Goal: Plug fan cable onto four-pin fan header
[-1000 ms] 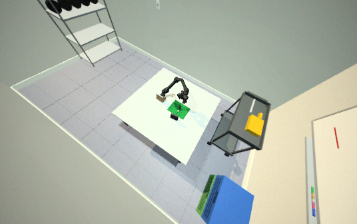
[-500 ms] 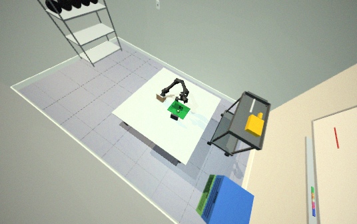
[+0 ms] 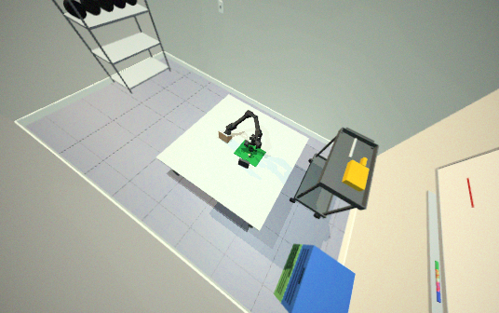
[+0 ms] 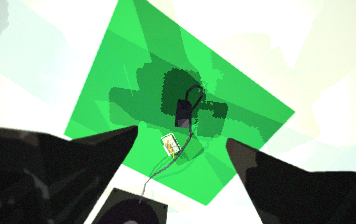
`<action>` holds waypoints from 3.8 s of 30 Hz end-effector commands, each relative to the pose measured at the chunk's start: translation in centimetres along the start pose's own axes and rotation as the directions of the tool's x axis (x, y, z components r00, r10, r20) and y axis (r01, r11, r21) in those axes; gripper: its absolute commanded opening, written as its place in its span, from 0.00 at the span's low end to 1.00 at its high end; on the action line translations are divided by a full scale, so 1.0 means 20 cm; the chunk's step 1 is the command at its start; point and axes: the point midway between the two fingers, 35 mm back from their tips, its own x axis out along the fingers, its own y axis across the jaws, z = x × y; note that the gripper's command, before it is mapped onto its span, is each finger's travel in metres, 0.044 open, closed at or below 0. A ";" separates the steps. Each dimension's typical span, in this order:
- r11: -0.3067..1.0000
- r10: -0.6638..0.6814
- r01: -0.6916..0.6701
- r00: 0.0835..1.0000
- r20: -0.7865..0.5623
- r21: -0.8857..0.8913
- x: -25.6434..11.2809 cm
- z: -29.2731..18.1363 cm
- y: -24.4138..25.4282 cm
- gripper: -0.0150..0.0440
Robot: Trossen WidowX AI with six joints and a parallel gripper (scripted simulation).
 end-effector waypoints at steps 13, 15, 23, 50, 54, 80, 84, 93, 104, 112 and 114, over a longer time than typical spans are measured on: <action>1.000 -0.010 0.010 1.000 0.002 0.002 0.14 0.01 0.00 1.00; 1.000 -0.011 0.011 1.000 0.002 0.002 0.16 0.01 0.00 1.00; 1.000 -0.011 0.011 1.000 0.002 0.002 0.23 0.01 0.00 1.00; 1.000 -0.011 0.011 1.000 -0.003 -0.006 0.31 0.01 -0.01 0.56; 1.000 -0.011 0.011 1.000 -0.003 -0.006 0.31 0.01 -0.01 0.38; 0.945 -0.010 0.009 1.000 0.001 0.326 0.07 -0.03 0.01 0.25; 0.891 -0.010 0.009 1.000 0.001 0.454 0.07 -0.05 0.01 0.25; 0.708 -0.010 0.007 1.000 0.000 0.706 0.07 -0.08 0.01 0.25; 0.393 -0.010 0.004 1.000 0.000 0.920 0.07 -0.12 0.02 0.25; 0.125 -0.010 0.002 1.000 -0.001 0.992 0.07 -0.15 0.02 0.25; 0.056 -0.010 0.001 1.000 -0.001 0.998 0.07 -0.16 0.02 0.25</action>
